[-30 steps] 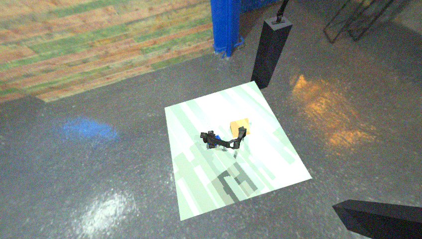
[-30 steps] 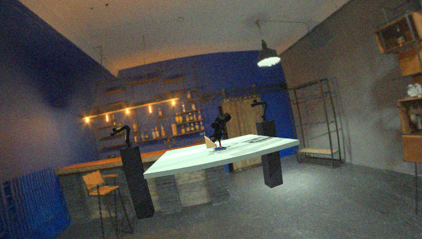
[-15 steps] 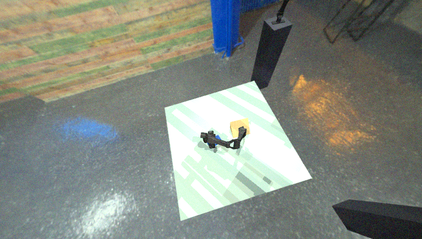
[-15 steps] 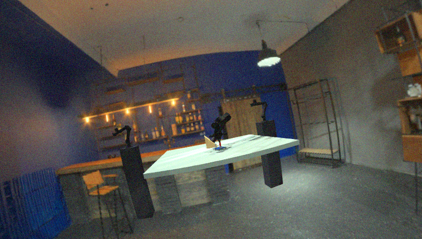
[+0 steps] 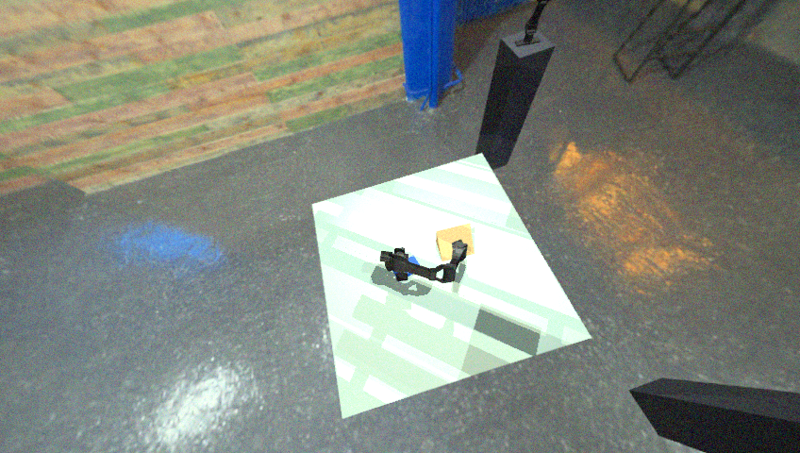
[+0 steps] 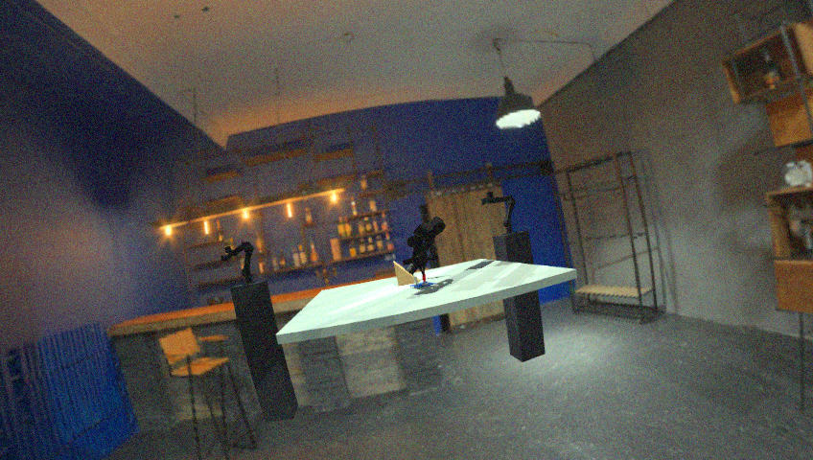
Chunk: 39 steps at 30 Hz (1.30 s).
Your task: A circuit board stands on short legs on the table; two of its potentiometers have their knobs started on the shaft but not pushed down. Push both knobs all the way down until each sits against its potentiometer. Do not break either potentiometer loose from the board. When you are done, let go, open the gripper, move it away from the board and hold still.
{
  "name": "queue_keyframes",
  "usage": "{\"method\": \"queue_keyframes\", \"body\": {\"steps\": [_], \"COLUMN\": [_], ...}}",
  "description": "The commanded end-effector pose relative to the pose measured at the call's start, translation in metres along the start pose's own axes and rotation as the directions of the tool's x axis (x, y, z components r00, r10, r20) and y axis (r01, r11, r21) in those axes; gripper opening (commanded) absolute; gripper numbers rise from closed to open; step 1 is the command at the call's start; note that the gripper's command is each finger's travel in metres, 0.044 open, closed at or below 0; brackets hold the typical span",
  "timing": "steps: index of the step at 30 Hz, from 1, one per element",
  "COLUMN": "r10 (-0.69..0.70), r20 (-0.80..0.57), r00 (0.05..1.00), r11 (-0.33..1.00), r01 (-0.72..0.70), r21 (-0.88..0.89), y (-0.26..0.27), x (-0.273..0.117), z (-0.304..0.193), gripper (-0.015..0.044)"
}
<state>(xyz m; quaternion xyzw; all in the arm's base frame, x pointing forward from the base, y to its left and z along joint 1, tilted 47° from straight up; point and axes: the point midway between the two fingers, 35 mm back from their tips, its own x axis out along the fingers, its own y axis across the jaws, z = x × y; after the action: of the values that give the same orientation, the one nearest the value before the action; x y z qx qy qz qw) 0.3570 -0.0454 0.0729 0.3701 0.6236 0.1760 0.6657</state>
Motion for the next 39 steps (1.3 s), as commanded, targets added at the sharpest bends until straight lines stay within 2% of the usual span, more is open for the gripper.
{"method": "queue_keyframes", "body": {"steps": [1,39], "r10": [0.009,0.009], "r20": [-0.037,-0.037], "r00": [0.999,0.999], "r11": [1.000,1.000], "r01": [-0.010,-0.010], "r21": [-0.020,-0.020], "y": [0.0044,0.0044], "x": [0.0220,0.0257], "z": [0.0005,0.0004], "gripper": [0.0000,0.0000]}}
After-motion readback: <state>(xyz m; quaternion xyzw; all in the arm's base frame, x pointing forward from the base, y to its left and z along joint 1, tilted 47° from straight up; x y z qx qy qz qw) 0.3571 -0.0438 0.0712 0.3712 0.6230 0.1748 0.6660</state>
